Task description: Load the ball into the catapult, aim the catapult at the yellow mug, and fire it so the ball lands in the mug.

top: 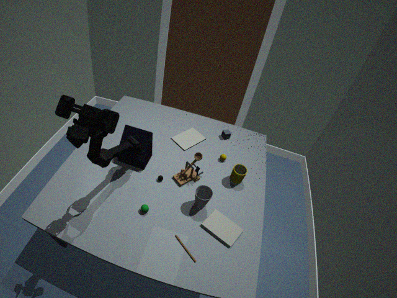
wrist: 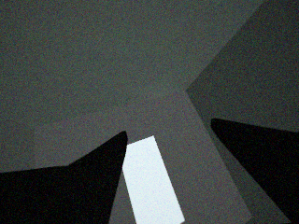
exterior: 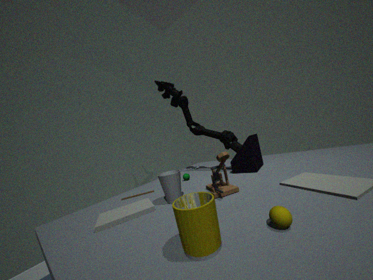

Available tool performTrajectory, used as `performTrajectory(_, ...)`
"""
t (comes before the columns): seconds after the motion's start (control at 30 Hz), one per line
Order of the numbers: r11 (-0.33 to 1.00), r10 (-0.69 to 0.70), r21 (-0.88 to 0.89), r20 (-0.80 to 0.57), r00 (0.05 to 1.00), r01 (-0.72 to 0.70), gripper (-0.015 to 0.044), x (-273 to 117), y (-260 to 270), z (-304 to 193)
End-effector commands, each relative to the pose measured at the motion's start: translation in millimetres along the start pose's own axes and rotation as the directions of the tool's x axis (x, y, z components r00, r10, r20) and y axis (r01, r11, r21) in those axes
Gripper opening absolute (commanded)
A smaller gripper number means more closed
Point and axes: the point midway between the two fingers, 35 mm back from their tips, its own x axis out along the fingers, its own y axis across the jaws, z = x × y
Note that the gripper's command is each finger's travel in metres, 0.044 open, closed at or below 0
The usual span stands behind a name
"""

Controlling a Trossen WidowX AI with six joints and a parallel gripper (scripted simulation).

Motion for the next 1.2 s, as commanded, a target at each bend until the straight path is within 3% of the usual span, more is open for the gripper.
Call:
performTrajectory(0.0, 0.999, -0.044, -0.022, -0.035, 0.998, 0.043, 0.044, -0.1, -17.0, -19.2)
performTrajectory(0.57, 0.945, -0.201, -0.289, -0.151, 0.968, 0.152, 0.044, -5.7, -89.0, -81.5)
performTrajectory(1.17, 0.708, -0.568, -0.656, -0.308, 0.763, 0.262, 0.044, -54.1, -232.9, -165.5)
